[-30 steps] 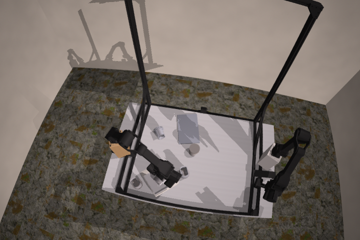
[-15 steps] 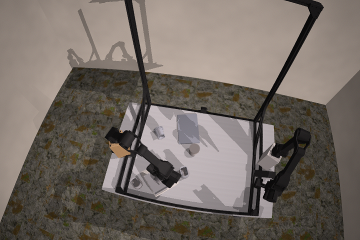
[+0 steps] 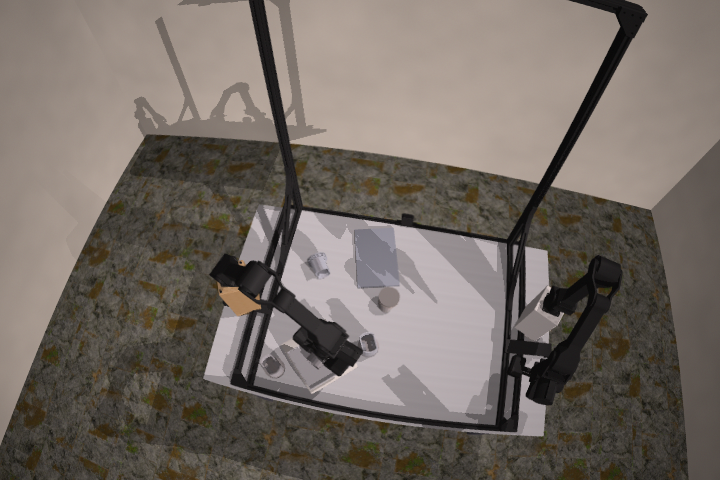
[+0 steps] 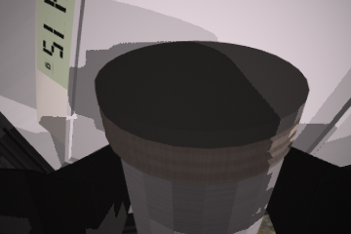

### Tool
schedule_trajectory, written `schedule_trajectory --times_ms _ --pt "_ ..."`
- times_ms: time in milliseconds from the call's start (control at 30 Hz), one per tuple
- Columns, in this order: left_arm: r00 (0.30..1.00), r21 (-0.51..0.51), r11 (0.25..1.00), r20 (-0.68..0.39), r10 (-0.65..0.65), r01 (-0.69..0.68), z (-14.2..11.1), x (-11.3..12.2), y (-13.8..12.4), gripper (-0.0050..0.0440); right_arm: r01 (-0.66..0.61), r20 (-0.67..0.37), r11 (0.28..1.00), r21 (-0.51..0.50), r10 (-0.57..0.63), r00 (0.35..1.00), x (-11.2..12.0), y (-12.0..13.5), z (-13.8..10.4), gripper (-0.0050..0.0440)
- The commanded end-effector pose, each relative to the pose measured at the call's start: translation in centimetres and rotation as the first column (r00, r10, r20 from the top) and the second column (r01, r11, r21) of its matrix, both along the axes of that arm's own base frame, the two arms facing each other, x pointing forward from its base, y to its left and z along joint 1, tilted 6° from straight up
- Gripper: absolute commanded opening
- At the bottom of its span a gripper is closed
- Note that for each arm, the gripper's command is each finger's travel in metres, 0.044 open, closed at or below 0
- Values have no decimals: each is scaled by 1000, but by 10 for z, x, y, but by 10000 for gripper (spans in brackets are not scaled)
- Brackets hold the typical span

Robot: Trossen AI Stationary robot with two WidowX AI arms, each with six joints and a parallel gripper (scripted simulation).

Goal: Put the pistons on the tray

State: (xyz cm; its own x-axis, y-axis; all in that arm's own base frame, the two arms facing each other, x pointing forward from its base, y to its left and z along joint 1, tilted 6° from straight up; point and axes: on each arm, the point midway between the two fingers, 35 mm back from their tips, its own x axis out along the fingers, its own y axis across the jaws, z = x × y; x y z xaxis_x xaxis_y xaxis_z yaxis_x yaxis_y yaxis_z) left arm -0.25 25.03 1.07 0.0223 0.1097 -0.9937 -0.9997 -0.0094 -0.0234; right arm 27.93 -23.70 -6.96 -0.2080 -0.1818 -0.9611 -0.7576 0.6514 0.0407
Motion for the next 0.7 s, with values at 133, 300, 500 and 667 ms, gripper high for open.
schedule_trajectory --times_ms 133,300,500,667 --pt "1000 0 1000 1 -1 1 0 0 0 440 -3 -13 1000 6 3 1000 -3 3 7 158" --pt "1000 0 1000 1 -1 1 0 0 0 440 -3 -13 1000 6 3 1000 -4 3 14 158" --pt "1000 0 1000 1 -1 1 0 0 0 440 -3 -13 1000 6 3 1000 -4 4 22 158" --pt "1000 0 1000 1 -1 1 0 0 0 440 -3 -13 1000 6 3 1000 -4 5 31 158"
